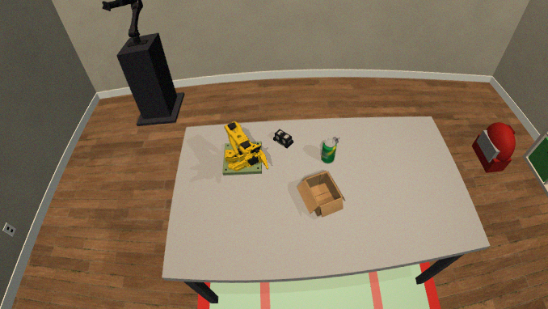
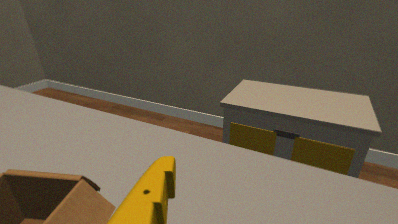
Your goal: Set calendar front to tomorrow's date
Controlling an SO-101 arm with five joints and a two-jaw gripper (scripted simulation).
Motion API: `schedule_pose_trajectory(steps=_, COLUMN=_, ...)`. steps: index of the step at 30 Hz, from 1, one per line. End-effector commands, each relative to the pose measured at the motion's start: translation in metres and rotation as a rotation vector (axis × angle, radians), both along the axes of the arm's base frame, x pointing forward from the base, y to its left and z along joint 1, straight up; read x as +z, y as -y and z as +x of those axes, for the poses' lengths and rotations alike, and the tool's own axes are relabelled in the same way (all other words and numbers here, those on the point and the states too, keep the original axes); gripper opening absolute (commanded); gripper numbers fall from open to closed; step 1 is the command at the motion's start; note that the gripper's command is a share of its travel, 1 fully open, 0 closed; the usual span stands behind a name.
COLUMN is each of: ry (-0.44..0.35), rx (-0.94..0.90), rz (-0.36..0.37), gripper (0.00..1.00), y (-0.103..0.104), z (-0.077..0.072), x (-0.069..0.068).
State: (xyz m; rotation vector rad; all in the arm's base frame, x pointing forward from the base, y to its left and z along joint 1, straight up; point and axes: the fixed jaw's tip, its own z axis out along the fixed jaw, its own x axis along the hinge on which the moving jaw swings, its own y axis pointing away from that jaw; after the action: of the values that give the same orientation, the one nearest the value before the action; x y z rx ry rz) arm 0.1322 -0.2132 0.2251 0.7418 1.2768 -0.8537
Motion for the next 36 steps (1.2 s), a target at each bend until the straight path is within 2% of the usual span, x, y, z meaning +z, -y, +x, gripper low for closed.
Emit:
schedule_pose_trajectory(steps=1, ry=0.002, rx=0.0, rz=-0.002, gripper=1.0, y=-0.0003, z=-0.0002, x=0.0007)
schedule_pose_trajectory(steps=24, ry=-0.001, rx=0.001, rz=-0.002, gripper=1.0, y=-0.0004, z=0.0001, x=0.0005)
schedule_pose_trajectory(steps=36, ry=-0.043, rx=0.013, rz=-0.008, gripper=0.99, y=-0.002, z=0.0044, x=-0.0021)
